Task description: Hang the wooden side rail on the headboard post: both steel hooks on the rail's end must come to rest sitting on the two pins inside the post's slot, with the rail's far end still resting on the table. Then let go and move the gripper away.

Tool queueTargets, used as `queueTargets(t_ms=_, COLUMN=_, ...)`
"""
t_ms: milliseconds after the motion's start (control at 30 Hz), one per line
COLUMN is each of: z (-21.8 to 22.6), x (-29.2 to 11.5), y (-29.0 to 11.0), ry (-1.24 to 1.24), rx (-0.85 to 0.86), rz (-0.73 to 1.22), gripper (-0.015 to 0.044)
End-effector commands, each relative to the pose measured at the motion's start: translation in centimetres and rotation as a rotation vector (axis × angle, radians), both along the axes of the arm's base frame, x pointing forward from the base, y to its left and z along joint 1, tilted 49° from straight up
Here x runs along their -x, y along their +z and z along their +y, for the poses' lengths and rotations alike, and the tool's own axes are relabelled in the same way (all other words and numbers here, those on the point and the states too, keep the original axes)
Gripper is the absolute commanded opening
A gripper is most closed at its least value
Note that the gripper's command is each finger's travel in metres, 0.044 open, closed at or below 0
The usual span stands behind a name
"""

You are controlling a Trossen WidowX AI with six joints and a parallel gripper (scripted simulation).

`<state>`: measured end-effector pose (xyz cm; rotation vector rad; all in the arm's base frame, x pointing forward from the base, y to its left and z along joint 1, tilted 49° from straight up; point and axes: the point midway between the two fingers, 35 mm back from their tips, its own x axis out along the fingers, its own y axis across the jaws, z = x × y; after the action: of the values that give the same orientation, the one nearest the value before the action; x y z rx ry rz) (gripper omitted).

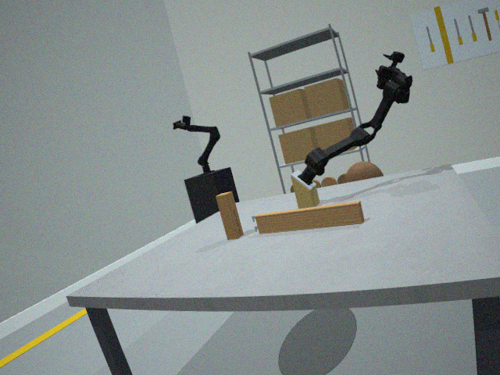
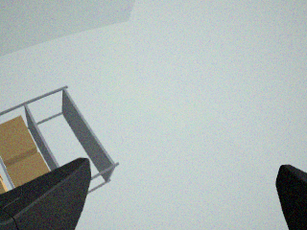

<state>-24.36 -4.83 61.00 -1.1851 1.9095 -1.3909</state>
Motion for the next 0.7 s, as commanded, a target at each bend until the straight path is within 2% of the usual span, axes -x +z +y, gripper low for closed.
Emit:
queueTargets(t_ms=0, z=0.0, x=-0.1, y=0.1, ry=-0.002, rx=-0.002, rz=0.008, gripper=0.0426)
queueTargets(t_ms=100, z=-0.6, x=-1.7, y=1.1, ry=-0.036, rx=-0.032, rz=0.129, gripper=0.0440)
queueTargets(t_ms=367, z=-3.5, x=-9.3, y=5.1, ry=-0.198, rx=-0.177, rz=0.677, gripper=0.0440)
queueTargets(t_ms=667, z=-6.7, x=-18.1, y=7.6, ry=-0.424, rx=-0.368, rz=1.308, gripper=0.0440)
